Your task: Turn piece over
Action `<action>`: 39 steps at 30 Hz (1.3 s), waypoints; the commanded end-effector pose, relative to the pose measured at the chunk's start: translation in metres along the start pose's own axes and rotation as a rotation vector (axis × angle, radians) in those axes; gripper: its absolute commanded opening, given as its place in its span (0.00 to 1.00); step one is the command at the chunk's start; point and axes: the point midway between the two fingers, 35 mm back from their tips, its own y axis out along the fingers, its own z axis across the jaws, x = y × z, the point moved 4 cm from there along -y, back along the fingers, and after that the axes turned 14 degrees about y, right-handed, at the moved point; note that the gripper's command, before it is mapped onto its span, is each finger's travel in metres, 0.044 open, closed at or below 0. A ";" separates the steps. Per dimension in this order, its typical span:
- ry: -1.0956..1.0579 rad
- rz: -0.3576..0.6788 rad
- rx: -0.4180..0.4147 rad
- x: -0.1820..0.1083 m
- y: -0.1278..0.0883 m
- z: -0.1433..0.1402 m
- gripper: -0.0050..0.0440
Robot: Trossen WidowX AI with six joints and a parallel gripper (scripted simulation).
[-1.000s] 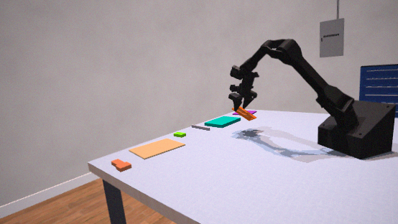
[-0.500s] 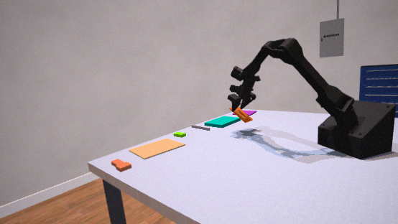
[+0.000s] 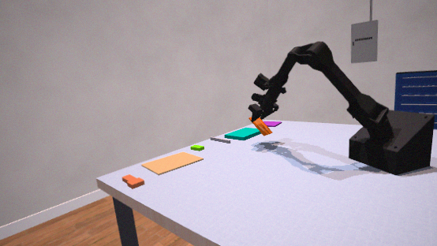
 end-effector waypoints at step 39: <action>-0.024 -0.352 0.094 0.020 0.019 0.014 0.10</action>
